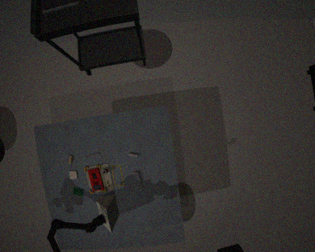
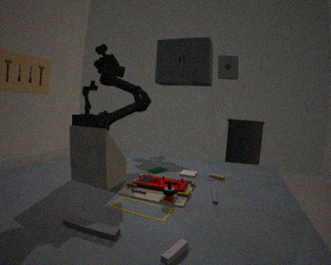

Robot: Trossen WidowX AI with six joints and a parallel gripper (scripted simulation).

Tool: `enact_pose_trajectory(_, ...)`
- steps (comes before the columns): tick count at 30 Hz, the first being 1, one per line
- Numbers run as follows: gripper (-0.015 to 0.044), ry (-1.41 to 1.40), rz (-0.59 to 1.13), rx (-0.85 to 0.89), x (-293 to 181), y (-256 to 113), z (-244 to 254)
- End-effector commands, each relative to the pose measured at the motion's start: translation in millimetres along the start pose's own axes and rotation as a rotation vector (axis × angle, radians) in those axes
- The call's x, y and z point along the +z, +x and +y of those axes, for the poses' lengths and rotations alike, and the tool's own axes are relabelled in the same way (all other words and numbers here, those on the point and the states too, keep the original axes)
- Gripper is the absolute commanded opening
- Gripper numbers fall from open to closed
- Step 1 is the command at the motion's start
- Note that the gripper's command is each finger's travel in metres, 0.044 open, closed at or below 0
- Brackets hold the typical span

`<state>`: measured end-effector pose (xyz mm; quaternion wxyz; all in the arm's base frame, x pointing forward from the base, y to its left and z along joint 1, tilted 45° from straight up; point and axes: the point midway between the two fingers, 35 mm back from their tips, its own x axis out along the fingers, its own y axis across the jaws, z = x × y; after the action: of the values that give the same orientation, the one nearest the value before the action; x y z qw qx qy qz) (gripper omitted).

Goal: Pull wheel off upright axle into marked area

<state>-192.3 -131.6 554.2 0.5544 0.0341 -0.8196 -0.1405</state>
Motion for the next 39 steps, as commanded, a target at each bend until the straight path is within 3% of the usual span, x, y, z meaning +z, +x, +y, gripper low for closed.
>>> enact_pose_trajectory(1, 0.0374, -0.001, -0.001, -0.005, 0, 0, -2)
enact_pose_trajectory(4, 0.03, -0.02, -0.015, -0.071, 4, 1, -24)
enact_pose_trajectory(20, 0.03, -0.116, 0.021, -0.438, -9, -19, -150)
enact_pose_trajectory(39, 0.03, -0.108, 0.253, -0.795, -85, -80, -257)
